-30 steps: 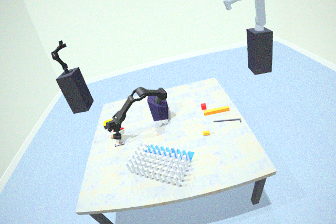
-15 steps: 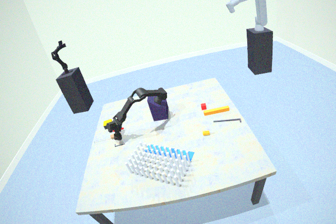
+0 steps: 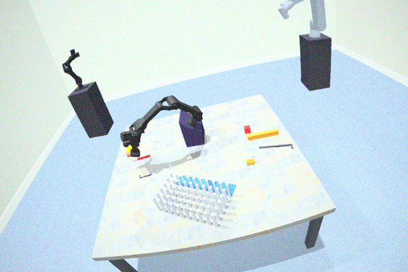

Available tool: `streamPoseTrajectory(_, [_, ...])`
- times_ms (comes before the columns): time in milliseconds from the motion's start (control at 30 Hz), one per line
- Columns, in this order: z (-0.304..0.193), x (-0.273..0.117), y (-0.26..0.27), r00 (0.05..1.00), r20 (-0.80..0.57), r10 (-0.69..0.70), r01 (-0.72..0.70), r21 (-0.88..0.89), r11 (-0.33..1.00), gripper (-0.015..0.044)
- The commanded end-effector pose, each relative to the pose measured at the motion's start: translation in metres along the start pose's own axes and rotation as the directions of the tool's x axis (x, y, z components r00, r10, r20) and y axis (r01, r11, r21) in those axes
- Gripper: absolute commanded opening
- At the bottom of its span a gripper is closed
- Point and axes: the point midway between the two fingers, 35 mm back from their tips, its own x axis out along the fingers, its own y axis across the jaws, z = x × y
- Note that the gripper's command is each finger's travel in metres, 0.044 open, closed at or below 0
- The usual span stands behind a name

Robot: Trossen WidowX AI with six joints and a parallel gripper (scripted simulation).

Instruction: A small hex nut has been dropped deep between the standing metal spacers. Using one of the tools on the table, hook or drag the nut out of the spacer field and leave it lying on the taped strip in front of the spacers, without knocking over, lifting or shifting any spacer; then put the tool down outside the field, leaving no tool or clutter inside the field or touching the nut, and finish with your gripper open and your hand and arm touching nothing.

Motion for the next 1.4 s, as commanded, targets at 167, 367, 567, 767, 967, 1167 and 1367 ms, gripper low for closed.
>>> streamPoseTrajectory(167, [0.016,-0.041,-0.020,1.000,-0.005,-0.013,0.013,-0.012,1.000,0.0000])
streamPoseTrajectory(367, [0.011,-0.065,-0.001,1.000,0.020,0.001,0.000,-0.045,0.999,0.0000])
streamPoseTrajectory(567, [-0.001,-0.097,0.024,0.998,0.050,0.023,-0.019,-0.090,0.996,0.0000])
streamPoseTrajectory(767, [-0.017,-0.126,0.047,0.996,0.077,0.048,-0.037,-0.137,0.990,0.0000])
streamPoseTrajectory(967, [-0.037,-0.154,0.069,0.992,0.100,0.076,-0.057,-0.185,0.981,0.0000])
streamPoseTrajectory(1167, [-0.059,-0.180,0.088,0.987,0.119,0.106,-0.076,-0.234,0.969,0.0000])
streamPoseTrajectory(1367, [-0.085,-0.204,0.105,0.981,0.134,0.139,-0.096,-0.284,0.954,0.0000])
